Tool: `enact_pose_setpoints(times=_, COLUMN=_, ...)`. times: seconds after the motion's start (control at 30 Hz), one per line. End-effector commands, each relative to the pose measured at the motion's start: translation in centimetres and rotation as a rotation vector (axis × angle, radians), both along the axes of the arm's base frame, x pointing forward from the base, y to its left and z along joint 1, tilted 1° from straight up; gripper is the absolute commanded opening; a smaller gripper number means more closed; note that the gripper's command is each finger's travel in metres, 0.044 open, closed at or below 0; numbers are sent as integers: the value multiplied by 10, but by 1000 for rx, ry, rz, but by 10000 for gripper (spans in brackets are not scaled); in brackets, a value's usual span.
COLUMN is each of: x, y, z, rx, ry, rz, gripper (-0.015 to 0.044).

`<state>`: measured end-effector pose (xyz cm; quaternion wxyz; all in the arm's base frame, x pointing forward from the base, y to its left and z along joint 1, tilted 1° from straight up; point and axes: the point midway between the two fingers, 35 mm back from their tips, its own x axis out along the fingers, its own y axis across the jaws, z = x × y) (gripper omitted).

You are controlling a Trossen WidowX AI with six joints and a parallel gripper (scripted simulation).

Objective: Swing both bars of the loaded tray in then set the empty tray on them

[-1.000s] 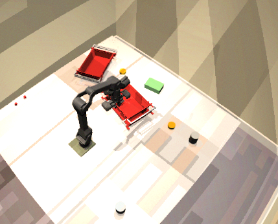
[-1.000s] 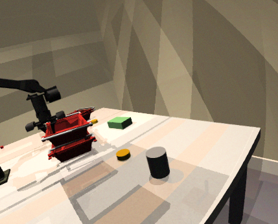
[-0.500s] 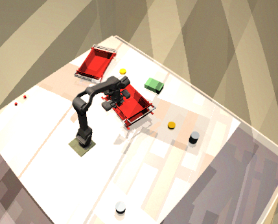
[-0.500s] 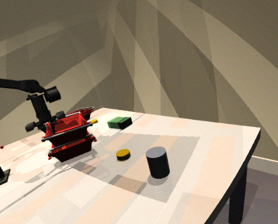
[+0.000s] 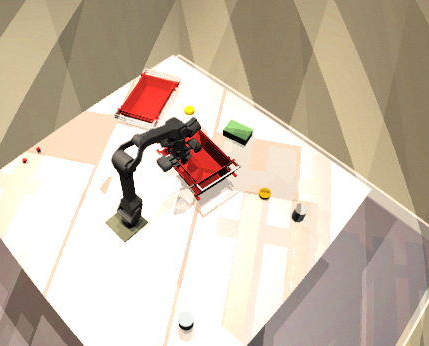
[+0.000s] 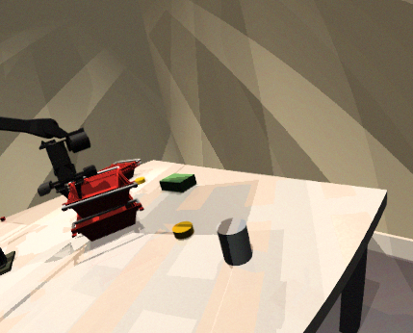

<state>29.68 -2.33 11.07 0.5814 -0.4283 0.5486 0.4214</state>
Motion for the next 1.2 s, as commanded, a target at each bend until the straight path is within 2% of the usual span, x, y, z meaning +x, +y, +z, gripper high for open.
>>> enact_pose_setpoints(times=0.0, x=-5, y=-3, z=-4, rx=2, ry=24, rz=-15, gripper=0)
enact_pose_setpoints(times=0.93, x=-5, y=-3, z=-4, rx=2, ry=24, rz=-15, gripper=0)
enact_pose_setpoints(times=1.17, x=-5, y=-3, z=-4, rx=2, ry=24, rz=-15, gripper=103)
